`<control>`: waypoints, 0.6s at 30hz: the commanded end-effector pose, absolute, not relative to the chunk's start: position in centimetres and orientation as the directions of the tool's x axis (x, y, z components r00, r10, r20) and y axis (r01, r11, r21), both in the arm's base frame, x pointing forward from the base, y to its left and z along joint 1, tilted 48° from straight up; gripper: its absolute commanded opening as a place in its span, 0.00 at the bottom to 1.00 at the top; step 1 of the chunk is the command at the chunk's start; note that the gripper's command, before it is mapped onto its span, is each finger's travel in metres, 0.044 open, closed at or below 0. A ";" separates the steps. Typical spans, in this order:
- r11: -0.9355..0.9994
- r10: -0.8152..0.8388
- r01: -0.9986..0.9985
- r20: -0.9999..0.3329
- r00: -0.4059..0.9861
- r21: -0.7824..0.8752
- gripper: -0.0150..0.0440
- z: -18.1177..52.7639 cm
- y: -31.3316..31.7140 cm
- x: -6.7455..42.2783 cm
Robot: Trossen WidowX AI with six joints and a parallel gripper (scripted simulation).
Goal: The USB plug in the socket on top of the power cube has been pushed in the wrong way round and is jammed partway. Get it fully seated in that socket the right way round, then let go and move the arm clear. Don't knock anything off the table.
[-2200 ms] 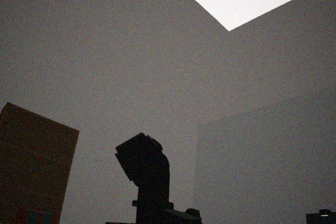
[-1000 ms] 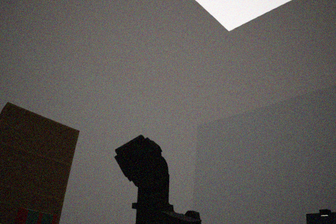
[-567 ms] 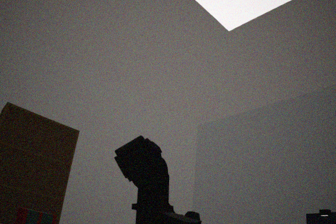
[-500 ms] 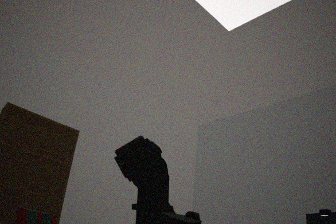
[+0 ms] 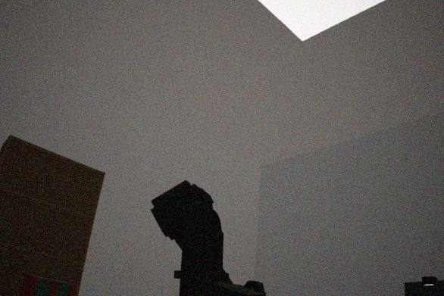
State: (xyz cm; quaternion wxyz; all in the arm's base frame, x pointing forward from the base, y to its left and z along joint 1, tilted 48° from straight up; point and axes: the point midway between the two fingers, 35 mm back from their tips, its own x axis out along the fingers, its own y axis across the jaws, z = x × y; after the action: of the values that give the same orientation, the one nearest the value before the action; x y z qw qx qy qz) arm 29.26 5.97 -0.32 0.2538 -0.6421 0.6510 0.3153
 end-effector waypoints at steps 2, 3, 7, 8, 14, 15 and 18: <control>-0.028 -0.677 -0.996 -0.735 -0.044 0.086 0.25 -0.4 5.9 29.3; -0.028 -0.677 -0.996 -0.735 -0.044 0.086 0.25 -0.4 5.9 29.3; -0.028 -0.677 -0.996 -0.735 -0.044 0.086 0.25 -0.4 5.9 29.3; -0.028 -0.677 -0.996 -0.735 -0.044 0.086 0.25 -0.4 5.9 29.3; -0.028 -0.677 -0.996 -0.735 -0.044 0.086 0.25 -0.5 5.8 29.3; -0.028 -0.677 -0.996 -0.735 -0.044 0.086 0.25 -0.5 5.8 29.3; -0.028 -0.677 -0.996 -0.735 -0.044 0.086 0.25 -0.5 5.8 29.3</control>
State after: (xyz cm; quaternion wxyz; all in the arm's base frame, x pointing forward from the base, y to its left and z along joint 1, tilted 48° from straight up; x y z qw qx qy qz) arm 29.24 5.82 -0.47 0.2542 -0.6417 0.6511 0.3157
